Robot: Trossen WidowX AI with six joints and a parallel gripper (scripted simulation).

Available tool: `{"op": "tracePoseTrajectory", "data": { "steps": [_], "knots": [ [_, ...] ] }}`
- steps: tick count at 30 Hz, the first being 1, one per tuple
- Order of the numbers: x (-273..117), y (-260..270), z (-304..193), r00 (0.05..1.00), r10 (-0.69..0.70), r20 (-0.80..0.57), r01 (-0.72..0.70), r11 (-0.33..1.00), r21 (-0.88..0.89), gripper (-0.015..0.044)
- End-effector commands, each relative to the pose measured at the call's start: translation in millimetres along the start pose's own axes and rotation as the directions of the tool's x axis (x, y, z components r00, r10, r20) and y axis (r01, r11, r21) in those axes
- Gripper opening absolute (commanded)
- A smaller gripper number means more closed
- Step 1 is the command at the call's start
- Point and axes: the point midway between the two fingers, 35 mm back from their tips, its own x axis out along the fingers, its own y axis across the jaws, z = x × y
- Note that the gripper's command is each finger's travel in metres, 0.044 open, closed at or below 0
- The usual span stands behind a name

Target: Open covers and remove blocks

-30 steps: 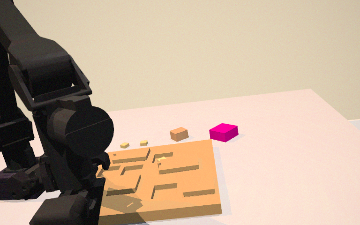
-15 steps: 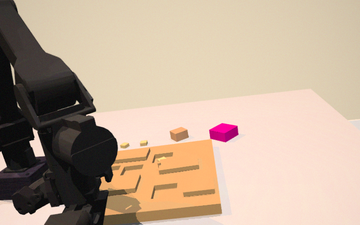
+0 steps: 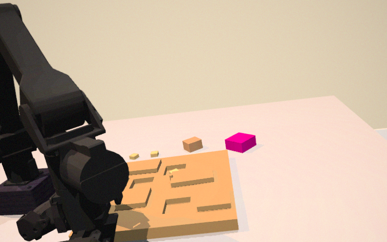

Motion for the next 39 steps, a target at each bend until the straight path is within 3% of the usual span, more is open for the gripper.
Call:
{"op": "tracePoseTrajectory", "data": {
  "steps": [1,2,16,39],
  "knots": [
    [4.0,-2.0,0.8,1.000,-0.010,0.003,0.010,1.000,-0.004,0.0080],
    [4.0,-2.0,0.8,1.000,-0.010,0.003,0.010,1.000,-0.004,0.0080],
    [-1.3,-0.2,0.1,1.000,-0.001,0.001,0.001,1.000,0.000,0.0440],
    [-73.2,-0.7,0.2,1.000,-0.010,0.003,0.010,1.000,-0.004,0.0440]
  ]
}}
